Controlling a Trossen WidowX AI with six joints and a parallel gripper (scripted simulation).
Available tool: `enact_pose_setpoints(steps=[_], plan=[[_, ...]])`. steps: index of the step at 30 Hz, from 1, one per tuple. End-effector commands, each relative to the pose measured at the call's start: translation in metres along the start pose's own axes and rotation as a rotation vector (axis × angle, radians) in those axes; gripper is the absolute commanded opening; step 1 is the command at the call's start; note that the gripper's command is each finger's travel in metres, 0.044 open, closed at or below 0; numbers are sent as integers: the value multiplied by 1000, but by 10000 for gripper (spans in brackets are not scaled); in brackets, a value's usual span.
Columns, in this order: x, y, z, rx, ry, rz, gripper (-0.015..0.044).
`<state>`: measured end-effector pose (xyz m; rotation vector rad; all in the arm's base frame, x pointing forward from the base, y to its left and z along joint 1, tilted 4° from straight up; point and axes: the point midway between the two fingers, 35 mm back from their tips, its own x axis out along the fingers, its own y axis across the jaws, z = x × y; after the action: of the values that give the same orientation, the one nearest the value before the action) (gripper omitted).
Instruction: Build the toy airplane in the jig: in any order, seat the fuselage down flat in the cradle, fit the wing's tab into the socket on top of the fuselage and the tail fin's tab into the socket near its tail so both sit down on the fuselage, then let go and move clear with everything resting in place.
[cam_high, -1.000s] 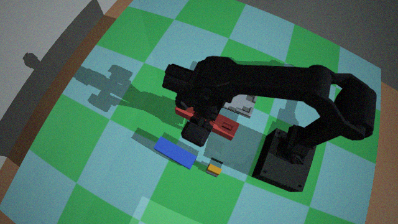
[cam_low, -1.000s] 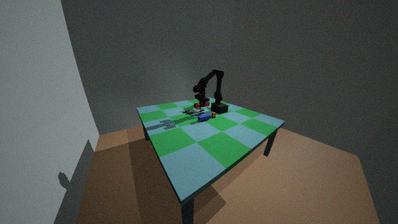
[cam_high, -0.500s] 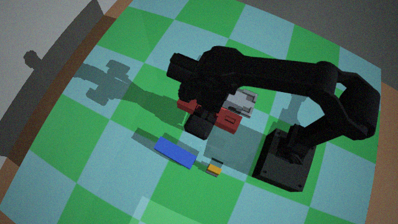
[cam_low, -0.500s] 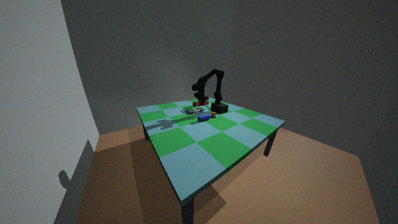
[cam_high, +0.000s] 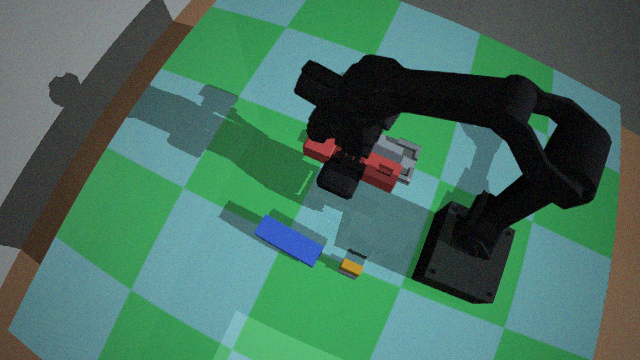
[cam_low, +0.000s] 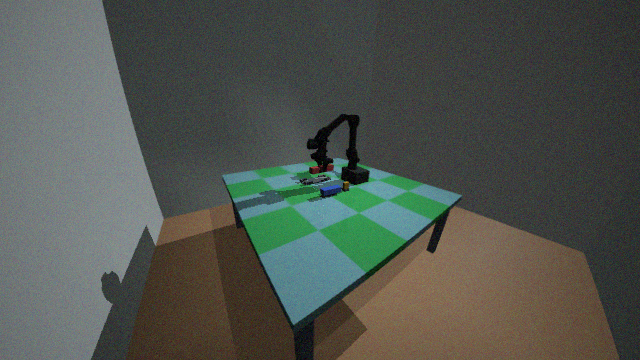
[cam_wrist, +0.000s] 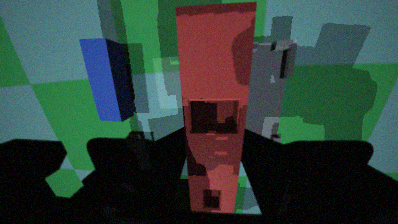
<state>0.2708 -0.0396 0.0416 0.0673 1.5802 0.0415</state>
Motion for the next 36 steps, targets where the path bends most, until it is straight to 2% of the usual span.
enact_pose_setpoints(steps=[1, 27, 34, 36], plan=[[5, -13, -1, -9, -4, -5, 0], [39, -83, -23, -45, -4, -10, 0], [39, -83, -23, -45, -4, -10, 184], [39, -83, -23, -45, -4, -10, 195]])
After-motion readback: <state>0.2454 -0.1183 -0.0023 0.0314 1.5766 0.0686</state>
